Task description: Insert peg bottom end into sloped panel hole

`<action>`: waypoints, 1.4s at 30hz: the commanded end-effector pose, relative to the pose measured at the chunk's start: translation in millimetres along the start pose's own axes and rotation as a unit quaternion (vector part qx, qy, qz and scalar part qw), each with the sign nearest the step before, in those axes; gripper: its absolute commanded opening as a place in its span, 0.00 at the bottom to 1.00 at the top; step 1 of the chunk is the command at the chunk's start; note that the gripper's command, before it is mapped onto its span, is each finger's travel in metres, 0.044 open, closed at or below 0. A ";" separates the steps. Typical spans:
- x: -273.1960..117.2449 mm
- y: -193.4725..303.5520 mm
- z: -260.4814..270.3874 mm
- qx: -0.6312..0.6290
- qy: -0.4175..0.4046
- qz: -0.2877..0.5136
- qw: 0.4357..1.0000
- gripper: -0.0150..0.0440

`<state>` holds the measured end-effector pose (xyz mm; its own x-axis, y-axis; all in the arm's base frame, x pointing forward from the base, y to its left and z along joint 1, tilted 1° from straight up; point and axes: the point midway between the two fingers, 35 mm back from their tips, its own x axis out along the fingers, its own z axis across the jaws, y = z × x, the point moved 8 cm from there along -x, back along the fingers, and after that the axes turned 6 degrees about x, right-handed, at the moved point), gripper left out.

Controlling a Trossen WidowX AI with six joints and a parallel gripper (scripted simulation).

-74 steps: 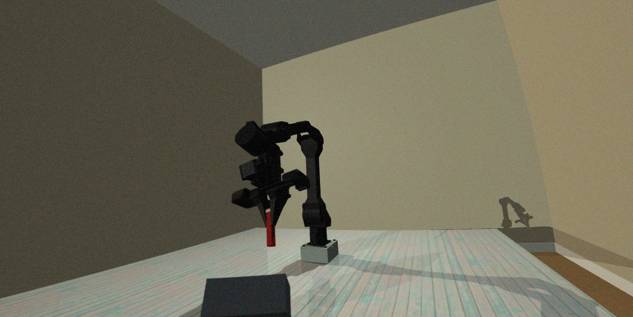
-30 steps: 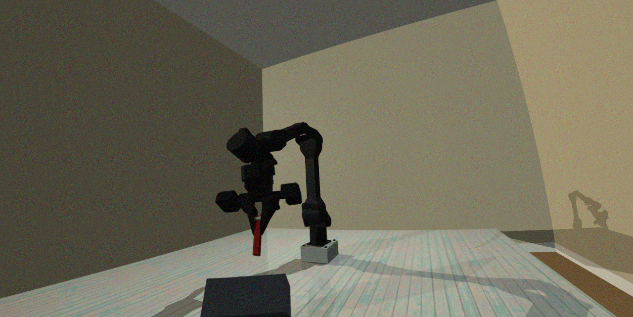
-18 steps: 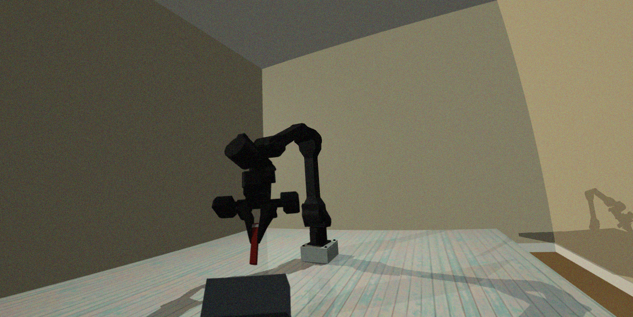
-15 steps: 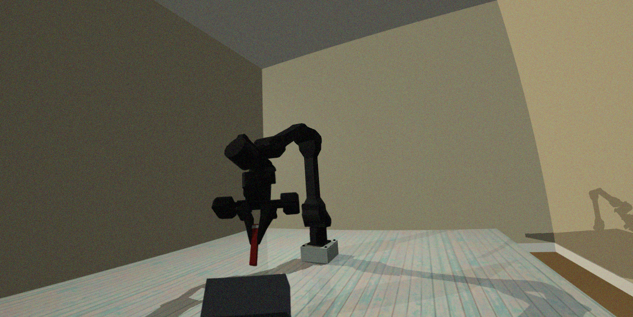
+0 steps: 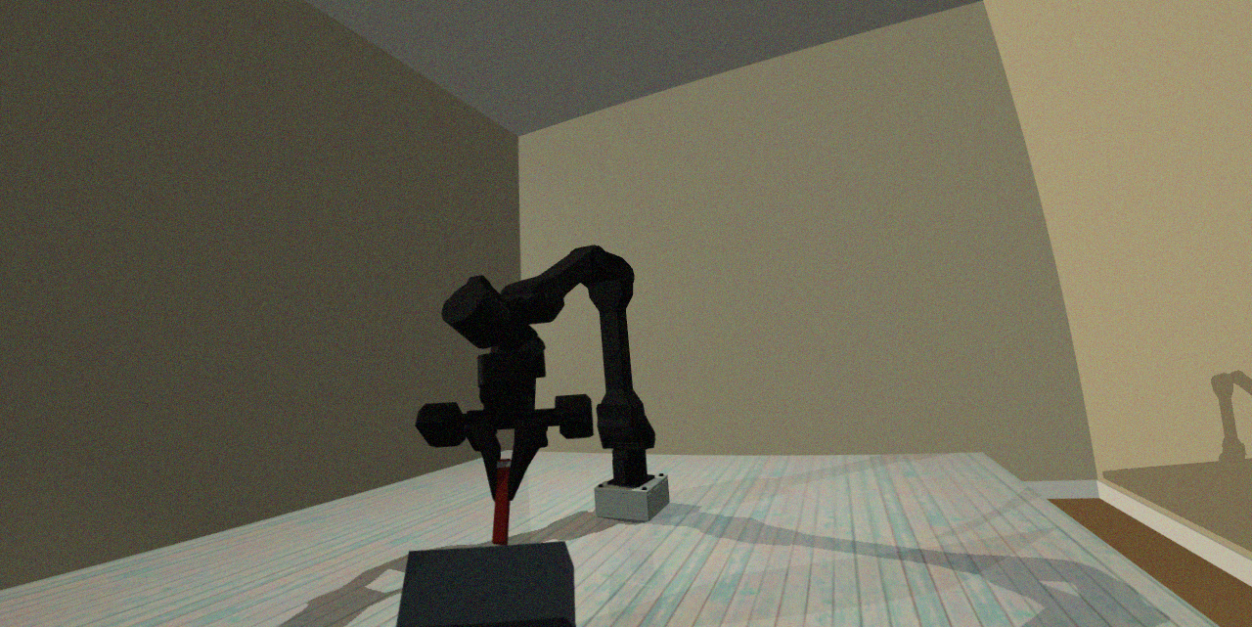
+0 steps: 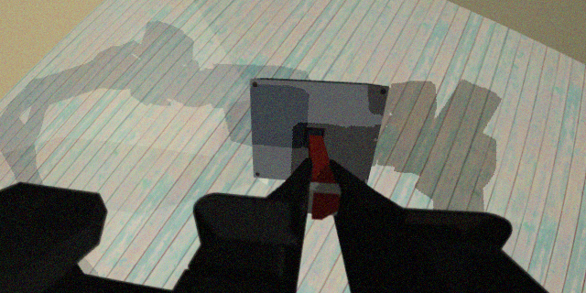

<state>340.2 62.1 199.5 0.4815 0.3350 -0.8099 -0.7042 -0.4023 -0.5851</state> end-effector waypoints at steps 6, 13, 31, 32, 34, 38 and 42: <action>4.9 0.5 0.1 0.000 0.000 0.000 1.000 0.25; 3.8 0.2 0.0 0.000 0.000 0.000 1.000 0.25; 11.5 1.4 -0.1 0.000 0.000 0.000 1.000 0.25; 12.1 1.4 -0.1 0.000 0.000 0.000 1.000 0.25; 13.3 1.4 -0.1 0.000 0.000 0.000 1.000 0.25; 15.8 1.4 -0.3 0.000 0.000 0.000 1.000 0.25; 18.2 1.4 -0.4 0.000 0.000 0.000 1.000 0.25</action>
<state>346.9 66.8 186.1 0.4806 0.3388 -0.8088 -0.7019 -0.4042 -0.5864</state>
